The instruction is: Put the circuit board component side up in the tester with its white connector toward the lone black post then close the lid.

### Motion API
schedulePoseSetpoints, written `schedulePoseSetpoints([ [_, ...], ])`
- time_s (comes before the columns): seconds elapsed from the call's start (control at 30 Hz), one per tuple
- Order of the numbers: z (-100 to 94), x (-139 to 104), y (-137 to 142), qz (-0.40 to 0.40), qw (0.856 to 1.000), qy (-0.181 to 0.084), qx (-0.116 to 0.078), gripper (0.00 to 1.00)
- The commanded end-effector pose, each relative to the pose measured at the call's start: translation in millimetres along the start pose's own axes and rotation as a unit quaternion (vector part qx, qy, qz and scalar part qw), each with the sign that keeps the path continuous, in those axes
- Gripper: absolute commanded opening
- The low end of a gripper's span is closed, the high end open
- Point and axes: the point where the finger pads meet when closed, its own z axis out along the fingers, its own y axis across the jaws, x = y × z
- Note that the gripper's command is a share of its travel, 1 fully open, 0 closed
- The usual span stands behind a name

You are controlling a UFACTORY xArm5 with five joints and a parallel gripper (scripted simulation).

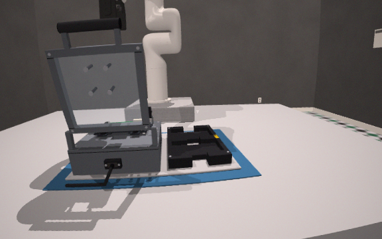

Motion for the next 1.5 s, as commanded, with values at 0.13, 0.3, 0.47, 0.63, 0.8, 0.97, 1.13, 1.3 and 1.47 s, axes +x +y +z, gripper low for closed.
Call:
schedulePoseSetpoints([
  [0.13,-7.4,-0.1,0.8,0.0,1.0,0.0,-0.002,1.0],
  [0.3,-7.7,-0.1,0.8,0.0,1.0,0.0,-0.002,0.52],
  [0.47,-7.7,-0.1,0.8,0.0,1.0,0.0,-0.002,0.52],
  [0.63,-7.7,-0.1,0.8,0.0,1.0,0.0,-0.002,0.52],
  [0.8,-7.7,-0.1,3.0,0.0,1.0,0.0,-0.002,0.52],
  [0.97,-7.8,-0.1,15.0,0.0,1.0,0.0,-0.002,0.52],
  [1.13,-7.8,-0.1,38.4,0.0,1.0,0.0,-0.002,0.52],
  [1.3,-7.9,0.0,56.2,0.0,1.0,0.0,-0.002,0.52],
  [1.47,-8.0,0.0,87.1,0.0,1.0,0.0,-0.002,0.52],
])
